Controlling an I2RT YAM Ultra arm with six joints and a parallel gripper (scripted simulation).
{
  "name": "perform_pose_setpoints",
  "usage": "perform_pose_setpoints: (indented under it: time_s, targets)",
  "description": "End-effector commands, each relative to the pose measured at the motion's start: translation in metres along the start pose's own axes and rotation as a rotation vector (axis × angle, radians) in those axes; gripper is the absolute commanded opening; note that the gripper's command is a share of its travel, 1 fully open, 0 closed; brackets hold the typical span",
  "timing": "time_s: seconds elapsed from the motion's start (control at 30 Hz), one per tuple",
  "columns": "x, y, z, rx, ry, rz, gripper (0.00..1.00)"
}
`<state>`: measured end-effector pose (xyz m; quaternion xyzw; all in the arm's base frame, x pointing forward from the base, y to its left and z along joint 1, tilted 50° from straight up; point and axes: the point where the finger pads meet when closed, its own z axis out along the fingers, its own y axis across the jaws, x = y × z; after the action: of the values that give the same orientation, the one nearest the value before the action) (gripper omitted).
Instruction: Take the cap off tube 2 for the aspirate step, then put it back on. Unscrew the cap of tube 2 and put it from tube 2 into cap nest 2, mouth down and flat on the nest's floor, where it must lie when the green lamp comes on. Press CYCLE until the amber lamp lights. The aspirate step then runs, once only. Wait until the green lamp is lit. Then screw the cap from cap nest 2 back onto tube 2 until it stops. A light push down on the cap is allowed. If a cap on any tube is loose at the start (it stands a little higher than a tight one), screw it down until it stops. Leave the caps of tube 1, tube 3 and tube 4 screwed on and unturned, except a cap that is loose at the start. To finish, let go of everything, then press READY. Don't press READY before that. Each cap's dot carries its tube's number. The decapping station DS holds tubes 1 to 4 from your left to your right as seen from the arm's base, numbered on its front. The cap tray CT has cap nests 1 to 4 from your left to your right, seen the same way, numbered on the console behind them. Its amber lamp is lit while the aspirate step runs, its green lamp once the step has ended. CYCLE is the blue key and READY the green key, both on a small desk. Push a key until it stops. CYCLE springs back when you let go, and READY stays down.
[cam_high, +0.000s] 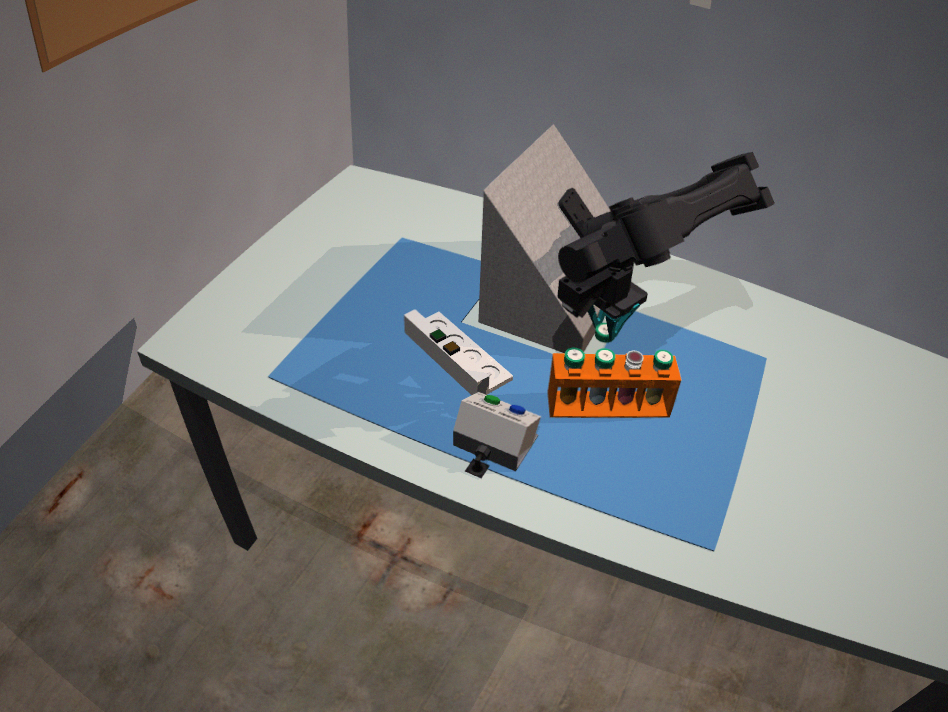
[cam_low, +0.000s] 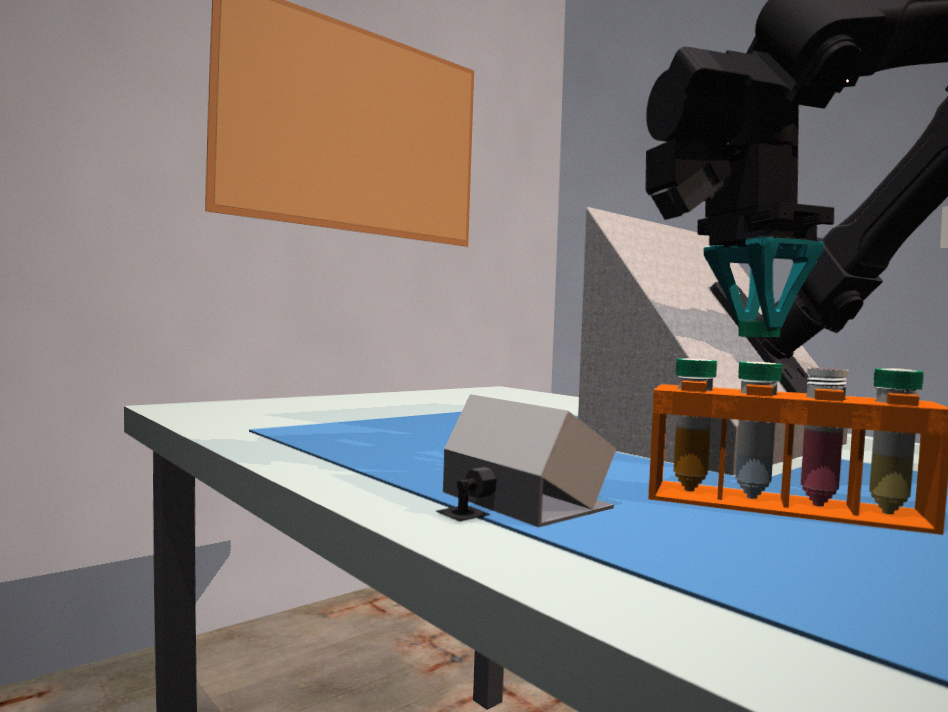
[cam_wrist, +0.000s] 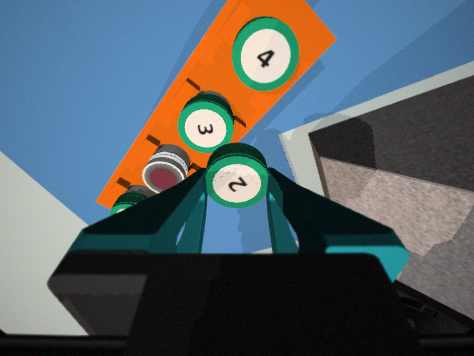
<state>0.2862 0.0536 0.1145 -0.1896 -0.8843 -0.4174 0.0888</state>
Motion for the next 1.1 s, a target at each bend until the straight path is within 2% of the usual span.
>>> perform_pose_setpoints:
  time_s: [0.0, 0.17, 0.23, 0.73, 0.8, 0.97, 1.07]
  targets:
    - [-0.015, -0.021, -0.008, 0.005, -0.035, 0.022, 0.0]
    - [-0.035, -0.058, -0.009, 0.005, -0.036, 0.022, 0.0]
    - [-0.035, -0.058, -0.009, 0.005, -0.036, 0.022, 0.0]
    - [-0.095, -0.168, -0.012, 0.007, -0.037, 0.022, 0.0]
    - [-0.095, -0.168, -0.012, 0.007, -0.037, 0.022, 0.0]
    - [-0.115, -0.205, -0.013, 0.007, -0.038, 0.021, 0.0]
    - [-0.115, -0.205, -0.013, 0.007, -0.038, 0.021, 0.0]
